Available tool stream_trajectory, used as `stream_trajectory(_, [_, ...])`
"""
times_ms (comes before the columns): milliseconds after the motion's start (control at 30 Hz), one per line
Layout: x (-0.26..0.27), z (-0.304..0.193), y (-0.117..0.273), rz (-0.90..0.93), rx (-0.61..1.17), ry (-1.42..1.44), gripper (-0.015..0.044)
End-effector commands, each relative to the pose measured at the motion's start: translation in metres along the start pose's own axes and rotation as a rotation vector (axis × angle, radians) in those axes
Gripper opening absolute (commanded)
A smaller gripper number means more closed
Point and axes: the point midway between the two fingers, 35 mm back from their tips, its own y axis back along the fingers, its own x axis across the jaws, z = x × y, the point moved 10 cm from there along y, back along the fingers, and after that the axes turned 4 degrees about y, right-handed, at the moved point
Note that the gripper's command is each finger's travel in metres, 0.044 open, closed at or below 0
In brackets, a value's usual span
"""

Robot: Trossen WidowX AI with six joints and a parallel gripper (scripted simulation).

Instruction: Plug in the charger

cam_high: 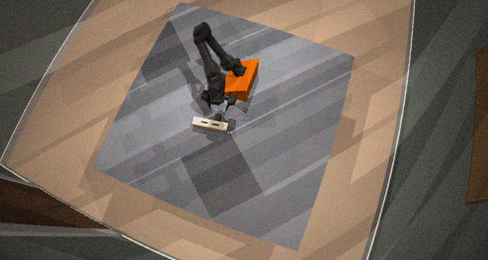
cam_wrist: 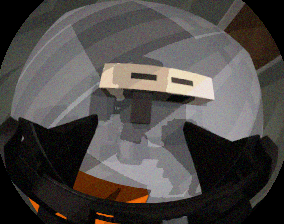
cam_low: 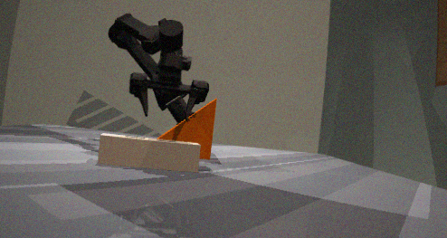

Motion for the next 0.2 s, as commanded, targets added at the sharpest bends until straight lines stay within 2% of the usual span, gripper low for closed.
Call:
stream_trajectory(0, [0.0002,-0.0009,-0.0002,-0.004,0.000,0.004,0.0440])
stream_trajectory(167, [0.0002,-0.0009,-0.0002,-0.004,0.000,0.004,0.0440])
